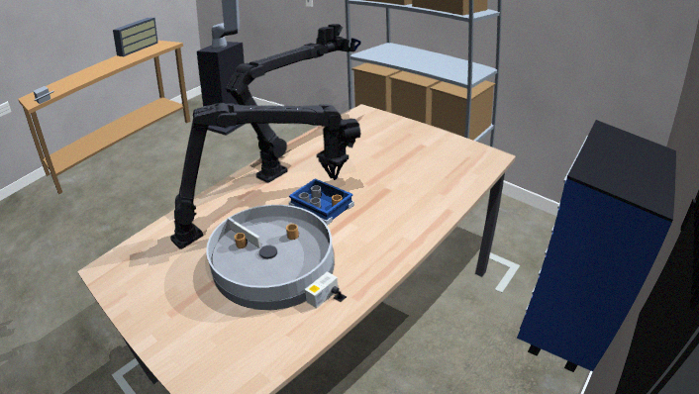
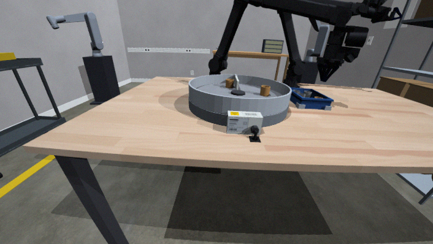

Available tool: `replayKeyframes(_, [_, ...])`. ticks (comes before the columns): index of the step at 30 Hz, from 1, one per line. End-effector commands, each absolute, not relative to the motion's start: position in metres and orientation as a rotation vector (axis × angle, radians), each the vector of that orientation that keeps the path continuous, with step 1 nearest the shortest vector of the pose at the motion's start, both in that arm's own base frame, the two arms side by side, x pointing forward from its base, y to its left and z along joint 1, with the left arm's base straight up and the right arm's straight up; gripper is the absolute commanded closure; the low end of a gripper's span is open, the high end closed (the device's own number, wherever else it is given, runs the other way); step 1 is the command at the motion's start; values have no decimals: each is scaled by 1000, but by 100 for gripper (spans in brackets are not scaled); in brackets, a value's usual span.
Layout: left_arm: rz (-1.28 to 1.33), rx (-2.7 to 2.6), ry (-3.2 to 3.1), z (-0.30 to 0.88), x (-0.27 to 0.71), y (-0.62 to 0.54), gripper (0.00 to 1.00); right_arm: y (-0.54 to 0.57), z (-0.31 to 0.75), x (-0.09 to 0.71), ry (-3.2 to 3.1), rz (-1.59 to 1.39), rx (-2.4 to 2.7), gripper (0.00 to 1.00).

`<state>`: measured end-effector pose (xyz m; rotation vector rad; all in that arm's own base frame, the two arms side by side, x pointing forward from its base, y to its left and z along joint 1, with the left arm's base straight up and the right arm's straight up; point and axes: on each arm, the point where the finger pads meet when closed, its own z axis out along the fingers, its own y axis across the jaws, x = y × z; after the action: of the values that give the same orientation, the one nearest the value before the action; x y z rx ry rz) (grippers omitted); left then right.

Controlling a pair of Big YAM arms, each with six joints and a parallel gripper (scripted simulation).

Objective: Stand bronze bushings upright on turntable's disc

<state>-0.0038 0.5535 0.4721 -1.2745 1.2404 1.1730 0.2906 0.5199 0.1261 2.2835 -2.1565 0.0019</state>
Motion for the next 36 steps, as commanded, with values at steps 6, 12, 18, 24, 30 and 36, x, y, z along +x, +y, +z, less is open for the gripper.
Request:
replayKeyframes(6, [1221, -1221, 1201, 501, -9, 545, 0, 522, 93, 293, -2166, 3, 2273, 85])
replayKeyframes(12, [1221, -1221, 1201, 501, -9, 545, 0, 522, 67, 293, -2166, 3, 2273, 85])
replayKeyframes(18, [1221, -1221, 1201, 501, -9, 545, 0, 533, 96, 299, -2215, -27, 2325, 85])
replayKeyframes(24, [1221, -1221, 1201, 501, -9, 545, 0, 530, 88, 297, -2199, -17, 2309, 85])
replayKeyframes(30, [1221, -1221, 1201, 501, -9, 545, 0, 523, 80, 293, -2190, -12, 2299, 85])
replayKeyframes(36, [1221, -1221, 1201, 501, -9, 545, 0, 523, 85, 293, -2198, -17, 2308, 85])
